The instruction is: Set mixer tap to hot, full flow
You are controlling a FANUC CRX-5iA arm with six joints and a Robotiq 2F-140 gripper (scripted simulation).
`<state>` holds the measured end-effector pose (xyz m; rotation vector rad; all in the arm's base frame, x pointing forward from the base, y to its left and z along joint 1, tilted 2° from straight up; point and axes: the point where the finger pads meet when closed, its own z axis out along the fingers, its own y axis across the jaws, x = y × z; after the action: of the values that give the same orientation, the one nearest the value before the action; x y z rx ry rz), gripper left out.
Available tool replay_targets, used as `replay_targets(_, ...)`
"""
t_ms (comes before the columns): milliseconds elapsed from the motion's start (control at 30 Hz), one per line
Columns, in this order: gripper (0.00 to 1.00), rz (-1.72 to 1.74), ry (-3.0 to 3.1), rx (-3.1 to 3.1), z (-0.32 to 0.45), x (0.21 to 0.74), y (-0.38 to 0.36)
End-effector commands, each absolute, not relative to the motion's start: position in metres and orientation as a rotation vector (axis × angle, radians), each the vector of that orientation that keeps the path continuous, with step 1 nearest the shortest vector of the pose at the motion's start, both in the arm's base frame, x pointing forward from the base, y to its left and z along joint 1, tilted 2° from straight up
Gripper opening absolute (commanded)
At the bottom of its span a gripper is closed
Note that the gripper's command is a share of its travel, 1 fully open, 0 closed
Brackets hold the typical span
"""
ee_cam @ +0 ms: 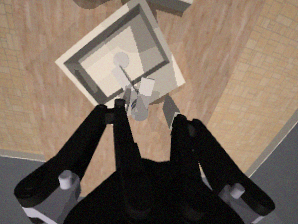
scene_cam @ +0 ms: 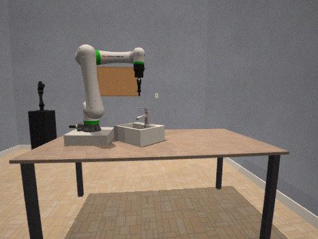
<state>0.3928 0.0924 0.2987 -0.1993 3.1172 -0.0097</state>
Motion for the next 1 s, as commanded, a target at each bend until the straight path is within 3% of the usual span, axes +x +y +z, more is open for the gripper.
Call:
replay_targets(0, 0.4, -0.035, 3.118, -0.138, 0.2984, 0.3925, 0.0924)
replay_targets(967, 0.4, -0.036, 3.118, -0.138, 0.2955, 0.3926, 0.0924)
